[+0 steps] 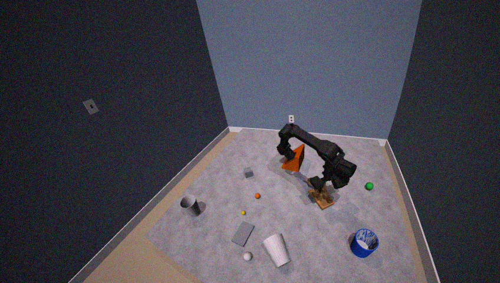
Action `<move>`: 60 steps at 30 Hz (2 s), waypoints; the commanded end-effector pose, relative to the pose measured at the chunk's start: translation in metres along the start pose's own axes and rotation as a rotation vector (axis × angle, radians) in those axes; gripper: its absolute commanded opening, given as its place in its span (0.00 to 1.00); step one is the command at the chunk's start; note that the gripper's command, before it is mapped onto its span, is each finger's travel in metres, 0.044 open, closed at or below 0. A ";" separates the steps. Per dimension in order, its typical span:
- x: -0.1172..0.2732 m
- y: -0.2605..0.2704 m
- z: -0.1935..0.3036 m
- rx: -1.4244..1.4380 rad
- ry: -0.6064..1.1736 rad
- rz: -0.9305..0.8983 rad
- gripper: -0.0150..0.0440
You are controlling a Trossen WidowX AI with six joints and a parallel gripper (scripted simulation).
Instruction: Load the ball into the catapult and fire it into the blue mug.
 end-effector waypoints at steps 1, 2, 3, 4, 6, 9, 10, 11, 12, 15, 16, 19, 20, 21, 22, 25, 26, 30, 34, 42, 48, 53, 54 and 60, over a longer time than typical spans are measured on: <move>-0.032 -0.001 0.004 0.008 0.023 0.003 1.00; -0.034 -0.001 0.005 0.009 0.023 0.003 1.00; -0.034 -0.001 0.005 0.009 0.023 0.003 1.00; -0.034 -0.001 0.005 0.009 0.023 0.003 1.00; -0.034 -0.002 0.005 0.009 0.023 0.003 1.00; -0.038 -0.002 0.004 0.009 0.023 0.003 1.00; -0.040 -0.002 0.004 0.009 0.023 0.003 1.00; -0.041 -0.002 0.004 0.009 0.023 0.003 1.00; -0.043 -0.002 0.004 0.009 0.023 0.003 1.00; -0.048 -0.002 0.004 0.009 0.023 0.003 1.00; -0.049 -0.002 0.004 0.009 0.023 0.003 1.00; -0.054 -0.002 0.004 0.009 0.023 0.004 1.00; -0.056 -0.002 0.004 0.009 0.023 0.004 1.00; -0.058 -0.002 0.004 0.009 0.023 0.004 1.00; -0.059 -0.002 0.004 0.009 0.023 0.004 1.00; -0.064 -0.002 0.004 0.009 0.023 0.004 1.00; -0.066 -0.002 0.004 0.009 0.023 0.004 1.00; -0.072 -0.002 0.005 0.008 0.023 0.004 1.00; -0.079 -0.002 0.005 0.008 0.024 0.004 1.00; -0.088 -0.002 0.006 0.008 0.024 0.005 1.00; -0.084 -0.002 0.004 0.001 0.017 -0.001 0.78; -0.084 -0.002 0.004 0.001 0.017 -0.001 0.56; -0.084 -0.002 0.004 0.001 0.017 -0.001 0.51; -0.084 -0.002 0.004 0.001 0.017 -0.001 0.44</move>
Point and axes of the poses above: the point midway between the two fingers, 35 mm back from their tips, its own x axis back along the fingers, its own y axis across the jaws, z = x × y, the point moved 3 cm from there along x, back along the fingers, and after that the axes turned 10 degrees about x, right-handed, at the moved point
